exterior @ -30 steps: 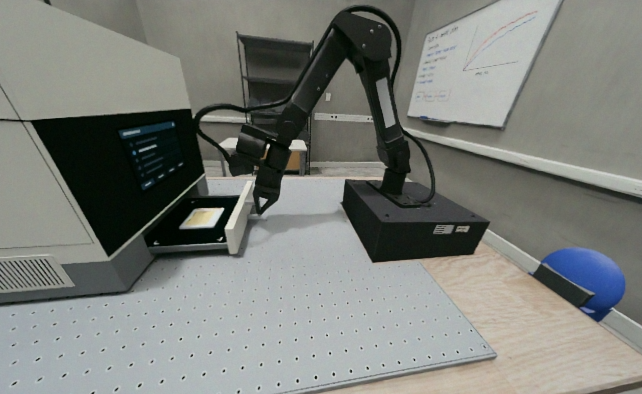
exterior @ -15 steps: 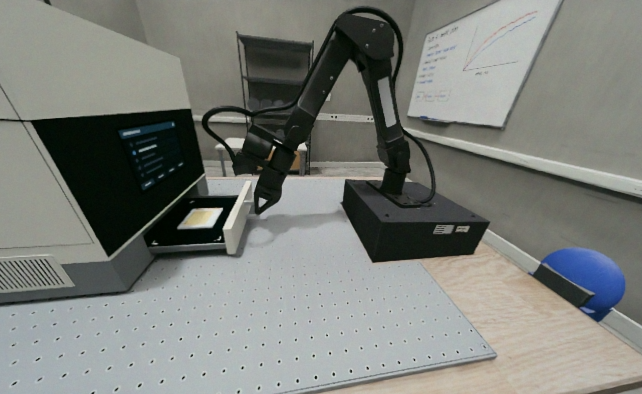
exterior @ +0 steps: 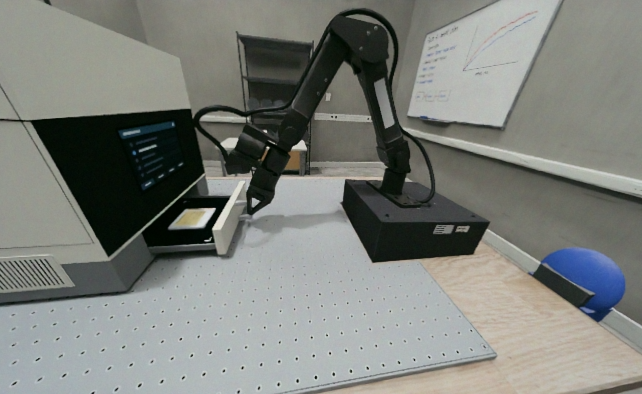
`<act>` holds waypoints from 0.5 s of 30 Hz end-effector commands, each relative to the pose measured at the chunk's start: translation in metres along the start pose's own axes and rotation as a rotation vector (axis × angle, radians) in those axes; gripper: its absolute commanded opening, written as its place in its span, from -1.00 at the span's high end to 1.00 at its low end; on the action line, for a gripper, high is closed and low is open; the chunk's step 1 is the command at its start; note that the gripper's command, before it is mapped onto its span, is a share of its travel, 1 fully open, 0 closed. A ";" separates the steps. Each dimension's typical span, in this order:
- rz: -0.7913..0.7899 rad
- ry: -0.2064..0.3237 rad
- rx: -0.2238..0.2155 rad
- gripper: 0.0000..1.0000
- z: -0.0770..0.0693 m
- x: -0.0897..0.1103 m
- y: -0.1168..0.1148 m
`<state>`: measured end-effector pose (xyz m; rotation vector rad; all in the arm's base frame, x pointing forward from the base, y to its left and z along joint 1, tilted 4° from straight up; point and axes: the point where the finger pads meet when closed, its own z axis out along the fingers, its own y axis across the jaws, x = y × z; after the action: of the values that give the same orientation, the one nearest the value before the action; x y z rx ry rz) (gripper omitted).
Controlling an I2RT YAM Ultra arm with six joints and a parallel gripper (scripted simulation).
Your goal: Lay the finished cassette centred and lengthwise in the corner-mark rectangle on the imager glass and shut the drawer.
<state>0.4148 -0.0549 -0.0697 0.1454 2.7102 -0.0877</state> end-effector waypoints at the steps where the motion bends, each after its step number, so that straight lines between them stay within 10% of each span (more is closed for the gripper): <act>1: 0.005 -0.083 -0.001 1.00 0.005 -0.029 -0.004; 15: 0.005 -0.084 -0.001 1.00 0.013 -0.046 -0.004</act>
<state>0.4362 -0.0574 -0.0708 0.1443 2.6949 -0.0886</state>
